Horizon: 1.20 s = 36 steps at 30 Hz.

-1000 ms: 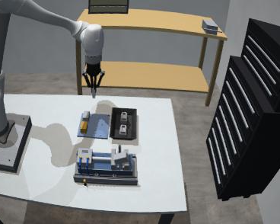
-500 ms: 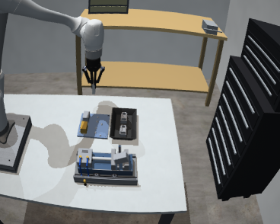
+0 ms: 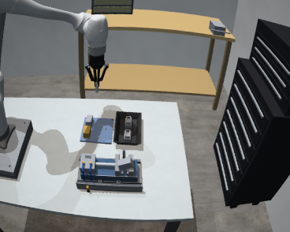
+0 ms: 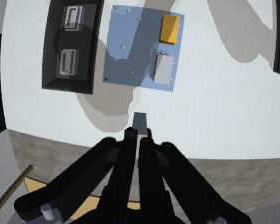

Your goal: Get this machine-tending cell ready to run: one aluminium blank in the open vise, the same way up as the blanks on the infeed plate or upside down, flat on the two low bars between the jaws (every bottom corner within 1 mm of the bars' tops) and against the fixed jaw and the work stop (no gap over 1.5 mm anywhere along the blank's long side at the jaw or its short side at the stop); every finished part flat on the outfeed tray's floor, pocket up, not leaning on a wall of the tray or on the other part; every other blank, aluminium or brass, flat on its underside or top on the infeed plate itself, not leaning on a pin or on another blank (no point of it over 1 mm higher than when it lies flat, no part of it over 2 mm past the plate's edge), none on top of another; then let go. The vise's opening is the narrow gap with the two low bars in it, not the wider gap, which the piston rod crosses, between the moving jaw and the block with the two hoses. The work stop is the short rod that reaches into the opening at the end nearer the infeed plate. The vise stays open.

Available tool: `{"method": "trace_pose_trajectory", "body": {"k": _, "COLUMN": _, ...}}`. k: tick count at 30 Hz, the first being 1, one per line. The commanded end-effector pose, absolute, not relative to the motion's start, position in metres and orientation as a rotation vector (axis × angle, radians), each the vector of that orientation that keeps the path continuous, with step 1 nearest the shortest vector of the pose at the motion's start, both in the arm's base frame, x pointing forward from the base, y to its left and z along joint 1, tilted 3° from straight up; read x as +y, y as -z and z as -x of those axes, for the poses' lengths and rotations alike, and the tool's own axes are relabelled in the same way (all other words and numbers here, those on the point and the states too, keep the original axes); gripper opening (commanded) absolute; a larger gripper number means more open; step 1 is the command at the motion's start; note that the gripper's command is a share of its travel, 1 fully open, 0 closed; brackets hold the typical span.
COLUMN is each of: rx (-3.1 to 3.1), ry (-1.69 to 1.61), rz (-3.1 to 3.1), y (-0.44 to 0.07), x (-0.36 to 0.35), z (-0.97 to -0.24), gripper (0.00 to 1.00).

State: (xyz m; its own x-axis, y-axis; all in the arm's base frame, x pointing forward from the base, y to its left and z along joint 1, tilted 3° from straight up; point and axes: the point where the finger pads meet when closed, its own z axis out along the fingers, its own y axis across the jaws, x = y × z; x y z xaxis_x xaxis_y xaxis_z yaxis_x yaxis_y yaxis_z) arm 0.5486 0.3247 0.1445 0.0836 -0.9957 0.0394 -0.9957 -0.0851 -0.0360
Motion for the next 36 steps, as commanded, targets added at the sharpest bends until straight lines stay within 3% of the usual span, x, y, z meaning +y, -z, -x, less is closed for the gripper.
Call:
{"method": "trace_pose_trajectory", "body": {"k": 1, "rx": -2.125, "ry": -0.084, "rz": -2.313, "y": -0.148, "x": 0.325, "z": -0.548, "gripper": 0.00}}
{"method": "trace_pose_trajectory", "body": {"k": 11, "rx": -2.125, "ry": -0.084, "rz": -2.313, "y": -0.151, "x": 0.325, "z": -0.550, "gripper": 0.00}}
{"method": "trace_pose_trajectory", "body": {"k": 26, "rx": -2.125, "ry": -0.086, "rz": -2.311, "y": -0.156, "x": 0.330, "z": -0.713, "gripper": 0.00}}
{"method": "trace_pose_trajectory", "body": {"k": 36, "rx": -2.125, "ry": -0.086, "rz": -2.311, "y": -0.154, "x": 0.330, "z": -0.714, "gripper": 0.00}}
